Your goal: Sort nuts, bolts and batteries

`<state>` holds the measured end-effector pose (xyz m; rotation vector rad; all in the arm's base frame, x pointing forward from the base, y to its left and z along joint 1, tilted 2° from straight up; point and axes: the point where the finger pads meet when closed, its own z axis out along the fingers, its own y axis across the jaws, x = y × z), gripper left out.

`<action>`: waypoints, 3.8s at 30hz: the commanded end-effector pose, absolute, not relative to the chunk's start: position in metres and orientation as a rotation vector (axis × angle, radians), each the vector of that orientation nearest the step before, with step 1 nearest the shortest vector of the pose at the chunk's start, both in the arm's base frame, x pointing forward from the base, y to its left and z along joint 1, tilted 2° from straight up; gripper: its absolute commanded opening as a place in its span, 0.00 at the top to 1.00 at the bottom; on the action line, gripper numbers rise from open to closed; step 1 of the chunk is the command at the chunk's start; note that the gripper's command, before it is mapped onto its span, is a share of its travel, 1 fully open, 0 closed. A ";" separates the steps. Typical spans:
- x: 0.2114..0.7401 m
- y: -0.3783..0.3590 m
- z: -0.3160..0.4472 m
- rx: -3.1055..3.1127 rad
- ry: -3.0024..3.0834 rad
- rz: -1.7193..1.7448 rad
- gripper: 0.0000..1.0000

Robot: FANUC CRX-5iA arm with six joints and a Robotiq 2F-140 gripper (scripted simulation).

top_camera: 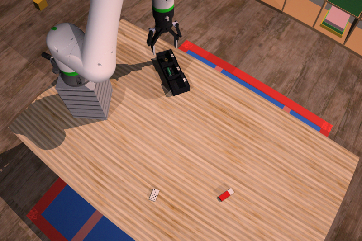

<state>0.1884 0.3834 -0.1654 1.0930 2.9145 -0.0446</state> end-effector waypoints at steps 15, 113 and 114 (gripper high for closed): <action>0.187 0.386 -0.099 1.093 2.914 -0.045 0.00; 0.187 0.387 -0.065 1.093 2.914 -0.045 0.00; 0.187 0.387 -0.065 1.093 2.914 -0.045 0.00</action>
